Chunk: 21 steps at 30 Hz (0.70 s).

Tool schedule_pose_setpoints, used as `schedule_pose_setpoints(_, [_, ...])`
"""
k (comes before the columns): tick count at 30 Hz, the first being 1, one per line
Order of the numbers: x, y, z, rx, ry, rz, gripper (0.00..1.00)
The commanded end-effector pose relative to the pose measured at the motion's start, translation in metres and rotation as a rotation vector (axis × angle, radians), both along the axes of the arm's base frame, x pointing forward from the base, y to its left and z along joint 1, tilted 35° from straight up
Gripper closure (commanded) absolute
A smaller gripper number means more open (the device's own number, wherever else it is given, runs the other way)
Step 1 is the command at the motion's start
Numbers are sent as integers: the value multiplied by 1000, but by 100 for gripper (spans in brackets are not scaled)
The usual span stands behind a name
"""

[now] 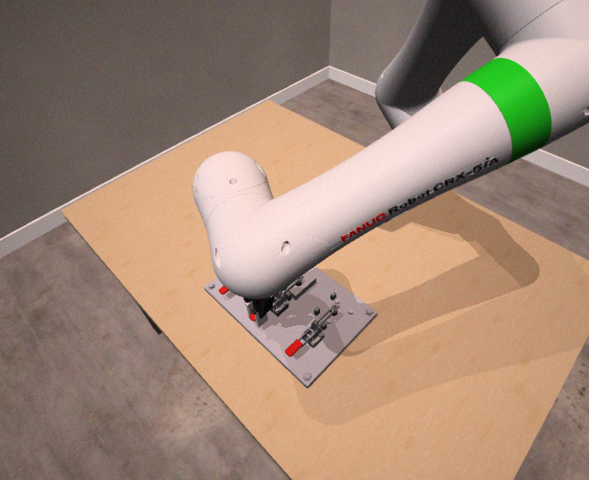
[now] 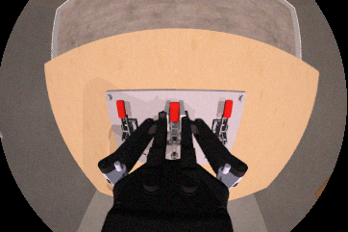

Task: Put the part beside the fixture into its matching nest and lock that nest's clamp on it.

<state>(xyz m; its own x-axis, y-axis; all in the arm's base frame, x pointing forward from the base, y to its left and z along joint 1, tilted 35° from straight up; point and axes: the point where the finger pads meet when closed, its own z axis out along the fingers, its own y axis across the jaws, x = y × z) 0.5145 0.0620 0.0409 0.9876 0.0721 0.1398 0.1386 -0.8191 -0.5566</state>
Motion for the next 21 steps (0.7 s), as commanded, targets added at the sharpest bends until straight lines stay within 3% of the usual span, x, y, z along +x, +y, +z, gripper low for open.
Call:
schedule_pose_setpoints(1, [0,0,0,0,0,0,100])
schedule_pose_setpoints(2, [0,0,0,0,0,0,72])
schedule_pose_setpoints(21, [0,0,0,0,0,0,72])
